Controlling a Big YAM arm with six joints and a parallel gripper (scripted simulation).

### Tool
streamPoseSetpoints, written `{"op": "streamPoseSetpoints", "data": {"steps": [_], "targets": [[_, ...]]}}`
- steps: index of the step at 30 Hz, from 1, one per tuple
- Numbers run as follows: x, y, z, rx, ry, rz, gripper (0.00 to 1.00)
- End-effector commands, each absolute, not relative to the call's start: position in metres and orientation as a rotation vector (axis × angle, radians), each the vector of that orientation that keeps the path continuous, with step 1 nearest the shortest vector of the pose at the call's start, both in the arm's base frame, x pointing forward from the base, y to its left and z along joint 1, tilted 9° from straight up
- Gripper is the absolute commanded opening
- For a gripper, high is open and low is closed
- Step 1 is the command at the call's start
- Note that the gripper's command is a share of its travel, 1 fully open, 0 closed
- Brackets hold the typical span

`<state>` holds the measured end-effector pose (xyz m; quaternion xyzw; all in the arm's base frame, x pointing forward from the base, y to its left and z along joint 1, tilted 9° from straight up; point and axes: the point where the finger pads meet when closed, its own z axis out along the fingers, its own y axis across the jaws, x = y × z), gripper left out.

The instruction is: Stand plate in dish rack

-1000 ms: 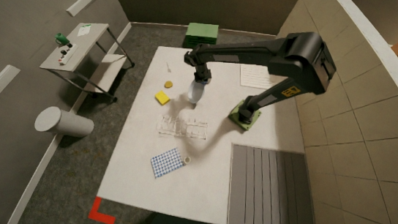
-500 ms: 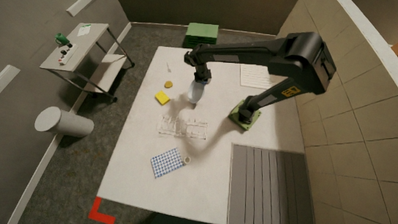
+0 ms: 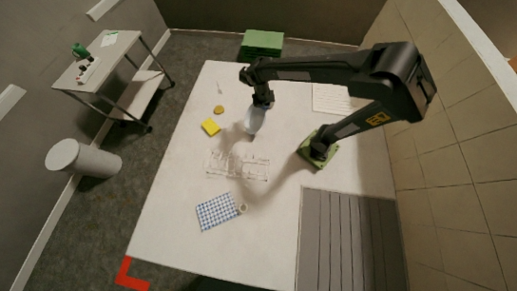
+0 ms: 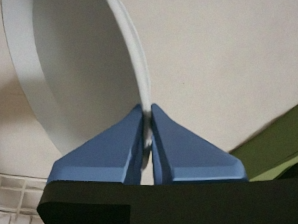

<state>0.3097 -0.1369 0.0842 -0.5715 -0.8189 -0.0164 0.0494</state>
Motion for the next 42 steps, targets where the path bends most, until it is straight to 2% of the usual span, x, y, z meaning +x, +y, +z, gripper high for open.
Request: {"op": "streamPoseSetpoints", "data": {"steps": [1,36,42], "targets": [[0.325,-0.144,0.101,-1.751,-2.514,-0.041,0.00],[0.318,-0.154,0.155,-1.750,-2.520,-0.047,0.00],[0.314,-0.158,0.183,-1.771,-2.536,-0.052,0.00]]}}
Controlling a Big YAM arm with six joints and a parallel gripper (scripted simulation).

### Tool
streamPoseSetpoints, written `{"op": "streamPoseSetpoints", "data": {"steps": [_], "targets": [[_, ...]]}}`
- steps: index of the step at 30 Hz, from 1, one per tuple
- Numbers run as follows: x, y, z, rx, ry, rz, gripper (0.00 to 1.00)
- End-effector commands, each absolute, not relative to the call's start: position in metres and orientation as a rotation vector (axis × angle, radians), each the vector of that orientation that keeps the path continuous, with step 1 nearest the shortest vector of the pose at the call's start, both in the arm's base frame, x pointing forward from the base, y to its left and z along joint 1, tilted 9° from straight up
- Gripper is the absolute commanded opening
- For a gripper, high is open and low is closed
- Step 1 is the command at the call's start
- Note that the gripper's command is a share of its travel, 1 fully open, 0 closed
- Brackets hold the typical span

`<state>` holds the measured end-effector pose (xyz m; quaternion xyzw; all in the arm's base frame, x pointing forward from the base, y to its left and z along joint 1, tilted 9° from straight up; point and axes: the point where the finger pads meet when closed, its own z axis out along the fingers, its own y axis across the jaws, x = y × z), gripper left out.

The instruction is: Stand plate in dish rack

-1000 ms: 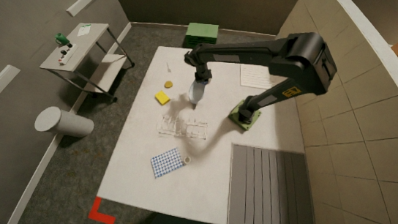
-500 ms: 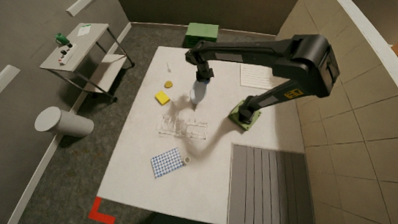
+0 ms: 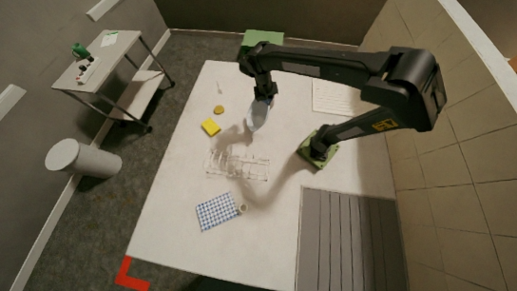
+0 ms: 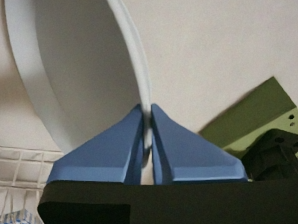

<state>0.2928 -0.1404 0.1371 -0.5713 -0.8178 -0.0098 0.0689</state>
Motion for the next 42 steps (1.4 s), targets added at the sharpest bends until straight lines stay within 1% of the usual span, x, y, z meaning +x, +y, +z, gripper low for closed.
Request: {"op": "streamPoseSetpoints", "data": {"steps": [1,24,42], "targets": [[0.313,-0.159,0.186,-1.772,-2.536,-0.052,0.00],[0.306,-0.164,0.242,-1.769,-2.540,-0.049,0.00],[0.304,-0.166,0.258,-1.769,-2.533,-0.048,0.00]]}}
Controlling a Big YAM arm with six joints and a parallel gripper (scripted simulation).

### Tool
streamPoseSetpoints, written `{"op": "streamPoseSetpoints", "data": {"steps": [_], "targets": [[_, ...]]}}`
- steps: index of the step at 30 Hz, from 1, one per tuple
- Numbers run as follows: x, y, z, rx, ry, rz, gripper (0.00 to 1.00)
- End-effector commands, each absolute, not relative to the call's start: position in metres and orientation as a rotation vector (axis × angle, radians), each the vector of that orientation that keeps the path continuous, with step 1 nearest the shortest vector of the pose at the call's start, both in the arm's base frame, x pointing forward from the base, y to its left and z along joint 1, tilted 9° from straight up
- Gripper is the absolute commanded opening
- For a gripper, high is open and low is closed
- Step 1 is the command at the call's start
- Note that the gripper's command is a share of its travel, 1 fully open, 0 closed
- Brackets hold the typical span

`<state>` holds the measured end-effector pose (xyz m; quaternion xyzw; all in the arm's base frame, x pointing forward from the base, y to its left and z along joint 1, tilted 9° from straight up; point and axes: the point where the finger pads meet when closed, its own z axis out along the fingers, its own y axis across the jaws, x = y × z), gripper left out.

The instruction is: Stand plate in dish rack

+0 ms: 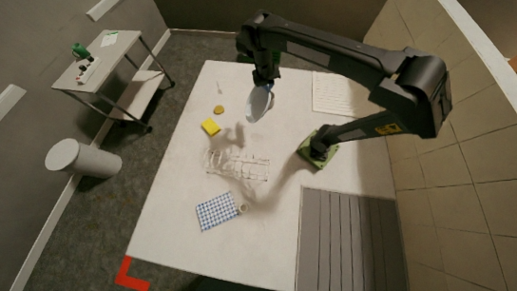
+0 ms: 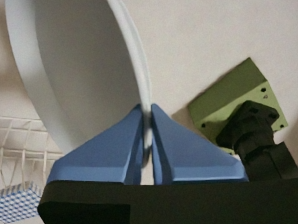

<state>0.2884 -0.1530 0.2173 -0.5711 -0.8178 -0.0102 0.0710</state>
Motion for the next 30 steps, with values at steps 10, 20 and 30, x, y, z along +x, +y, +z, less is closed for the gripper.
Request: {"op": "streamPoseSetpoints", "data": {"steps": [10,20,30], "targets": [[0.3035,-0.1663,0.2597,-1.770,-2.534,-0.048,0.00],[0.3041,-0.1650,0.2599,-1.763,-2.539,-0.046,0.00],[0.3080,-0.1568,0.2621,-1.712,-2.596,-0.031,0.00]]}}
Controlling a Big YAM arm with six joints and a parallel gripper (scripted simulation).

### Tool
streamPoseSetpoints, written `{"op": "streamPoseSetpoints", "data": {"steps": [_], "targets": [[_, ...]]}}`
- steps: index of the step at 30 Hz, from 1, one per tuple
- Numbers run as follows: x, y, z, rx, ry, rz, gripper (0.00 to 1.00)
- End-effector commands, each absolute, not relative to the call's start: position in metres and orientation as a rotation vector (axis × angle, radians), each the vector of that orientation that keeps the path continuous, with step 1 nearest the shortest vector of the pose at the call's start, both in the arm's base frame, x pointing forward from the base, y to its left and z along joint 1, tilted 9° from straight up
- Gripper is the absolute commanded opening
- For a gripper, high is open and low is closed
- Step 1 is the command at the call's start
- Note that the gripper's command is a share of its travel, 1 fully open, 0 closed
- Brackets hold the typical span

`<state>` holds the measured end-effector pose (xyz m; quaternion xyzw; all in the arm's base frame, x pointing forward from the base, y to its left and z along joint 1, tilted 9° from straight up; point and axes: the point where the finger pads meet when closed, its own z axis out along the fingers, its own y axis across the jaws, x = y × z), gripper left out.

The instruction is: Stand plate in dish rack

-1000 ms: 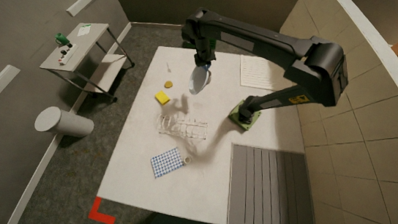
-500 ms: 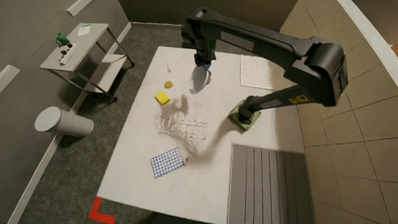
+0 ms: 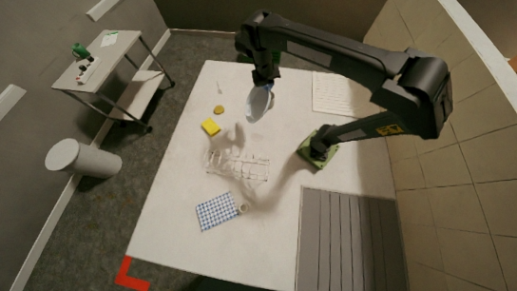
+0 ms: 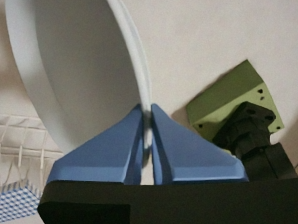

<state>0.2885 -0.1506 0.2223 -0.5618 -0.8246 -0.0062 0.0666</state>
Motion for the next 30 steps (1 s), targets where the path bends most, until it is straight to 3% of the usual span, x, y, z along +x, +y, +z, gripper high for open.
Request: {"op": "streamPoseSetpoints", "data": {"steps": [1,30], "targets": [[0.309,-0.157,0.263,-1.710,-2.607,-0.029,0.00],[0.311,-0.113,0.254,-1.283,-2.955,0.142,0.00]]}}
